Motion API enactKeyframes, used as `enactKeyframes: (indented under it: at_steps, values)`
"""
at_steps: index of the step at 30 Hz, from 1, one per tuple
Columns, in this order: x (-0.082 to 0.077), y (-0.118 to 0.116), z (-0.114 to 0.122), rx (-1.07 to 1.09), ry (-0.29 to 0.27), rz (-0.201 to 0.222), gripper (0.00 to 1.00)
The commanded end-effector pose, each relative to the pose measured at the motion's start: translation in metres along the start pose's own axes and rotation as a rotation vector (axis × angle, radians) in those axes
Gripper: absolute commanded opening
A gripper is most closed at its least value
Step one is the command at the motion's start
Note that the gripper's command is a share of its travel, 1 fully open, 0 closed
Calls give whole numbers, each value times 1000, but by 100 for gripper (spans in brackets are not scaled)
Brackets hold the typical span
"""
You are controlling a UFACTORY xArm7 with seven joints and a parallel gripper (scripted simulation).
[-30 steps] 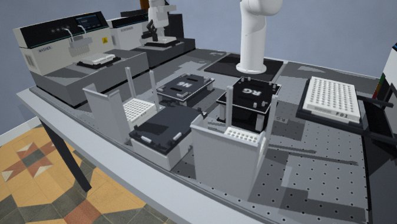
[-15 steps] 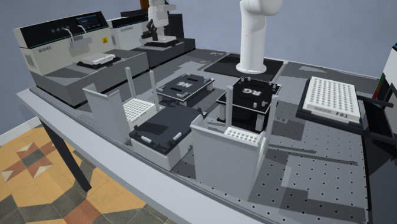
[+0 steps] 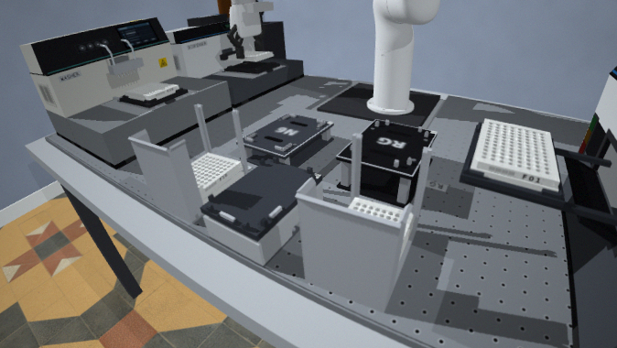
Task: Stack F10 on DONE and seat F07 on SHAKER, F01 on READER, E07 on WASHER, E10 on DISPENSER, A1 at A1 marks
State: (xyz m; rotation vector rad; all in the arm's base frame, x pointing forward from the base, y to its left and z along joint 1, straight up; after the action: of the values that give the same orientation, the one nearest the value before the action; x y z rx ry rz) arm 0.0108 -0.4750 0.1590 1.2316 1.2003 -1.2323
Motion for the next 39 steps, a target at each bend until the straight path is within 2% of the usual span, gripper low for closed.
enactKeyframes:
  at_steps: [1,39]
  values:
    - [-8,0,1,0,-4,0,0]
    - [-50,0,1,0,-4,0,0]
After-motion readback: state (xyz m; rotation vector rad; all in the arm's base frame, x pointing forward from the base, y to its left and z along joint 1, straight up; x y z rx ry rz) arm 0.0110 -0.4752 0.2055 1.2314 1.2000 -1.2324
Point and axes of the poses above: the point where the finger pads meet when closed, its own x axis out along the fingers, its own y axis across the jaws, z = x × y, the point moved 4 cm from there along -x, back along the fingers, and after that the axes turned 1 degree about x, right-handed, at the moved point
